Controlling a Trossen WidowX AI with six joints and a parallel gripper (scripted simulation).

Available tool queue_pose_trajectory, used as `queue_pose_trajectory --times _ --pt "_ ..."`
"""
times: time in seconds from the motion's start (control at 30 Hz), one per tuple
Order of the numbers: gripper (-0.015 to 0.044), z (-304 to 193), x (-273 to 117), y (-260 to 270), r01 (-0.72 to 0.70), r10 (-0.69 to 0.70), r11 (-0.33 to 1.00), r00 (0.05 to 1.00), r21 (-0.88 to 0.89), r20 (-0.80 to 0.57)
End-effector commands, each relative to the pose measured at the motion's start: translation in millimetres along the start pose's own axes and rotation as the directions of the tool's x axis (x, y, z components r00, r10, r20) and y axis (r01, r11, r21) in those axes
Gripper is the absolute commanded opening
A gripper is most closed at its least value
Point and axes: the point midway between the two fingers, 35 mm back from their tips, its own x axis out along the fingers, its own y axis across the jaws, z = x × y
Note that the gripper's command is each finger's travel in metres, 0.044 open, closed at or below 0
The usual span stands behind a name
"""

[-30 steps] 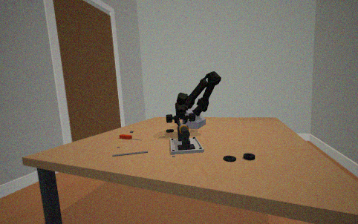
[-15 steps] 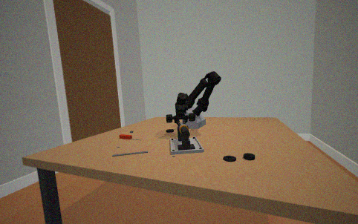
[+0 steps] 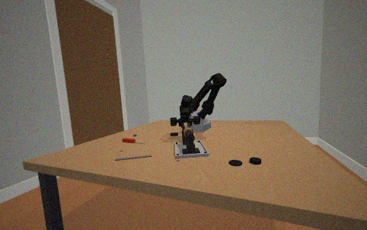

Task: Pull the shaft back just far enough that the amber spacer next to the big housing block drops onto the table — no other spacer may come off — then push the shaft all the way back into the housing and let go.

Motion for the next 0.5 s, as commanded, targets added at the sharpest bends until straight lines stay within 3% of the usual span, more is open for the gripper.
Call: queue_pose_trajectory --times 0.0,0.47 --pt "0.0000 -0.6 -1.0 0.1 -0.002 0.002 1.000 1.000 -0.004 0.000" --pt "0.0000 -1.9 -2.3 0.1 -0.002 0.002 1.000 1.000 -0.004 0.000"
